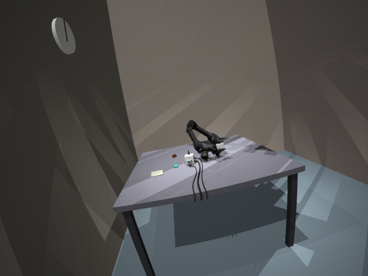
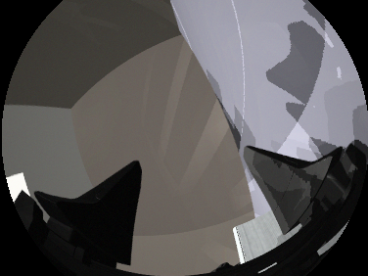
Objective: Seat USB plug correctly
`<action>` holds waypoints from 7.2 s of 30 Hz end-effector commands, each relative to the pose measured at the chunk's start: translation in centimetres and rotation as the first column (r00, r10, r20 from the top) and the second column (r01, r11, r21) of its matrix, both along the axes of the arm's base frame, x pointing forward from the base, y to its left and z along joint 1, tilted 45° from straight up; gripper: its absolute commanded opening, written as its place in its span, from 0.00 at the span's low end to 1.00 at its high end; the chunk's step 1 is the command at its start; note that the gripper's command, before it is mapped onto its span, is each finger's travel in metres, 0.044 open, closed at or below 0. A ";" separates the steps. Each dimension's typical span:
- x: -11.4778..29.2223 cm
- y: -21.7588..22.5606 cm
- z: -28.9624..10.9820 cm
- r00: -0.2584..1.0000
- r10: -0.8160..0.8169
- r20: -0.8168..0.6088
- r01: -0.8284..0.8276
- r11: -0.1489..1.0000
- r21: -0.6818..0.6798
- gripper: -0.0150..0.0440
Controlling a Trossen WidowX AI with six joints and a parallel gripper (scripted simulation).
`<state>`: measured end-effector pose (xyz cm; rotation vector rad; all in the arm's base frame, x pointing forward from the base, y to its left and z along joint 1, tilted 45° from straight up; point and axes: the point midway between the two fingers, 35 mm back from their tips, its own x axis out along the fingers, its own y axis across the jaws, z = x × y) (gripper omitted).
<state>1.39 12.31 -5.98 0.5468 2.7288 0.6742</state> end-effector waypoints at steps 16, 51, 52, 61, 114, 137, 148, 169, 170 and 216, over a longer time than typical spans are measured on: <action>12.7 -1.8 -1.6 0.951 0.202 0.234 0.143 0.382 -0.913 1.00; 29.2 -3.8 7.9 0.281 0.300 0.911 0.659 -0.751 0.044 1.00; 29.2 -3.8 7.9 0.281 0.300 0.911 0.659 -0.751 0.044 1.00; 29.2 -4.0 7.6 0.281 0.301 0.911 0.659 -0.751 0.044 1.00; 29.0 -5.7 5.8 0.280 0.295 0.914 0.655 -0.754 0.043 0.25; 29.1 -5.3 6.3 0.280 0.295 0.913 0.656 -0.754 0.043 0.25; 29.1 -4.8 6.8 0.281 0.295 0.913 0.656 -0.754 0.042 0.25; 29.3 -3.8 7.8 0.281 0.295 0.913 0.656 -0.754 0.042 0.25; 29.3 -3.8 7.9 0.281 0.295 0.913 0.656 -0.754 0.042 0.25; 29.2 -4.0 7.8 0.536 0.537 0.652 0.822 -0.156 -0.547 0.25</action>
